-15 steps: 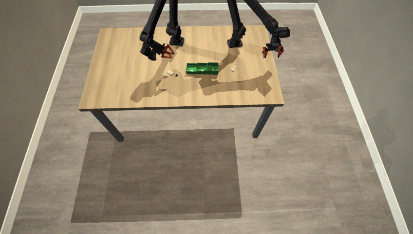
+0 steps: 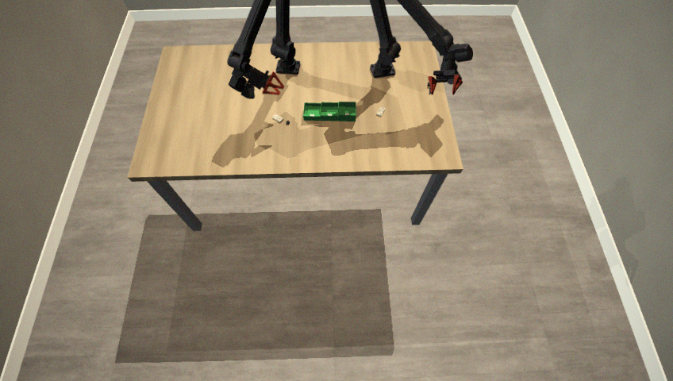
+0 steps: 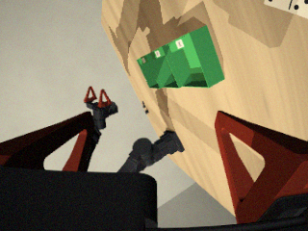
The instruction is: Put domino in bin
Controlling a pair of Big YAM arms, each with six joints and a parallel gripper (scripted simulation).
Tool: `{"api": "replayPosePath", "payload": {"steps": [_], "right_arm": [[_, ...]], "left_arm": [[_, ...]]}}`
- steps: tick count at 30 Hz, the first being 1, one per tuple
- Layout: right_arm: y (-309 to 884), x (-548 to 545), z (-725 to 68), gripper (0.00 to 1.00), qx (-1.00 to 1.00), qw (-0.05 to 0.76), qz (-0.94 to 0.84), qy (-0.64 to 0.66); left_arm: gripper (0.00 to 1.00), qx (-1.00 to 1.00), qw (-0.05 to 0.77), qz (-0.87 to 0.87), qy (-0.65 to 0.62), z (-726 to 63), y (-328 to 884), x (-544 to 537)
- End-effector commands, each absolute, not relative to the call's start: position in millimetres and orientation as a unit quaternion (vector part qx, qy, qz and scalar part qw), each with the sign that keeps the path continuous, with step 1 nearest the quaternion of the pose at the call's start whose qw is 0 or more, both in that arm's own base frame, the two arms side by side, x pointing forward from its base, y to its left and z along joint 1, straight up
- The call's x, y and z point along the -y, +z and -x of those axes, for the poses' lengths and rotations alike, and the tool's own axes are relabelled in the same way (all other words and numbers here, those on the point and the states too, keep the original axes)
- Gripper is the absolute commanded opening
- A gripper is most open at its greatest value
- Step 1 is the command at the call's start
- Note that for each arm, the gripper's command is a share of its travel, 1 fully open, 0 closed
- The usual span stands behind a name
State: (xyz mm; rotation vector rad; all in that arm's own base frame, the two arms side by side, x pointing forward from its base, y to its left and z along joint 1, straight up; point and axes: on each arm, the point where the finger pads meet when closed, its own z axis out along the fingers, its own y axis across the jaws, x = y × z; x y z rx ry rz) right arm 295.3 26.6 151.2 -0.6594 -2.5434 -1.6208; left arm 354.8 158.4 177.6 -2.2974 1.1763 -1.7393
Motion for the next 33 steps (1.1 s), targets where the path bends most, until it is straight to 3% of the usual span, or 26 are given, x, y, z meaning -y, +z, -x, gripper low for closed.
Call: {"api": "replayPosePath", "payload": {"steps": [1,33], "right_arm": [[153.2,-26.0,-296.8,1.0,0.824,0.024,0.212,-0.524],[153.2,-26.0,-296.8,1.0,0.824,0.024,0.212,-0.524]], "left_arm": [[1.0,-0.38,0.018,0.736,-0.56,-356.0,181.0,-159.7],[1.0,-0.32,0.063,0.764,-0.557,-326.0,181.0,-214.5]]}}
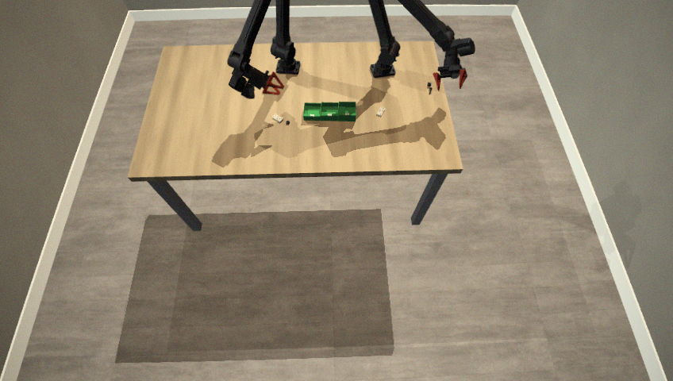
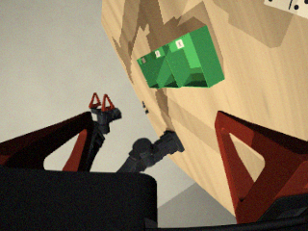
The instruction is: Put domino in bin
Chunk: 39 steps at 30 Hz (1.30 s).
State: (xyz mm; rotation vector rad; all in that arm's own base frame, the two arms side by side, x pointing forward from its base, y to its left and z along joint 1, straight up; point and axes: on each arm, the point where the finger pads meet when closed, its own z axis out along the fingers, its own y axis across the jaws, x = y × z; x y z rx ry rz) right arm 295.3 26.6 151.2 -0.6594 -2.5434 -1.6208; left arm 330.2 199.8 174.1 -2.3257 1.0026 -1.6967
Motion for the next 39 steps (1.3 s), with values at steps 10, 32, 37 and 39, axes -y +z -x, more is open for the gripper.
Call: {"api": "replayPosePath", "payload": {"steps": [10,32,37,39], "right_arm": [[153.2,-26.0,-296.8,1.0,0.824,0.024,0.212,-0.524],[153.2,-26.0,-296.8,1.0,0.824,0.024,0.212,-0.524],[153.2,-26.0,-296.8,1.0,0.824,0.024,0.212,-0.524],[153.2,-26.0,-296.8,1.0,0.824,0.024,0.212,-0.524]], "left_arm": [[1.0,-0.284,0.088,0.778,-0.553,-305.0,181.0,-243.4],[1.0,-0.228,0.128,0.796,-0.546,-267.2,181.0,-284.4],[1.0,-0.226,0.129,0.797,-0.545,-265.9,181.0,-285.6],[1.0,-0.226,0.129,0.797,-0.545,-265.5,181.0,-285.9]]}}
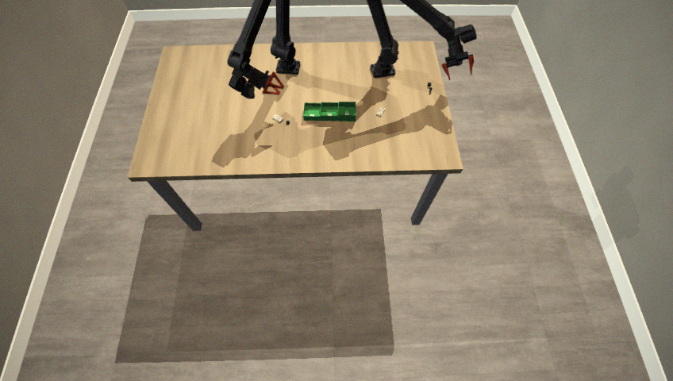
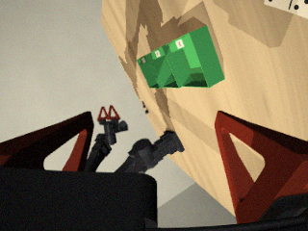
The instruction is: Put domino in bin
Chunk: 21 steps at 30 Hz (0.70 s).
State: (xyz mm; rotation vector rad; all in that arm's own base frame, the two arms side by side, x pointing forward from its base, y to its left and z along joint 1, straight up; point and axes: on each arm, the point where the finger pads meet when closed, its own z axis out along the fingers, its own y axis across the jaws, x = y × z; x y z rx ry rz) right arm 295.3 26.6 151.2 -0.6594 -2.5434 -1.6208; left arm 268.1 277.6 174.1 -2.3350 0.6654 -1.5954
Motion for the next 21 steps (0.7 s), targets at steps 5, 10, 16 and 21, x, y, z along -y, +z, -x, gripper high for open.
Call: {"api": "replayPosePath", "payload": {"steps": [5,10,16,21], "right_arm": [[151.3,-26.6,-295.3,0.09,0.824,0.027,0.213,-0.525],[151.3,-26.6,-295.3,0.09,0.824,0.027,0.213,-0.525],[151.3,-26.6,-295.3,0.09,0.824,0.027,0.213,-0.525],[151.3,-26.6,-295.3,0.09,0.824,0.027,0.213,-0.525]], "left_arm": [[1.0,-0.225,0.129,0.797,-0.545,-265.4,181.0,-286.0],[1.0,-0.225,0.129,0.797,-0.545,-265.4,181.0,-286.0],[1.0,-0.225,0.129,0.797,-0.545,-265.4,181.0,-286.0],[1.0,-0.225,0.129,0.797,-0.545,-265.4,181.0,-286.0]]}}
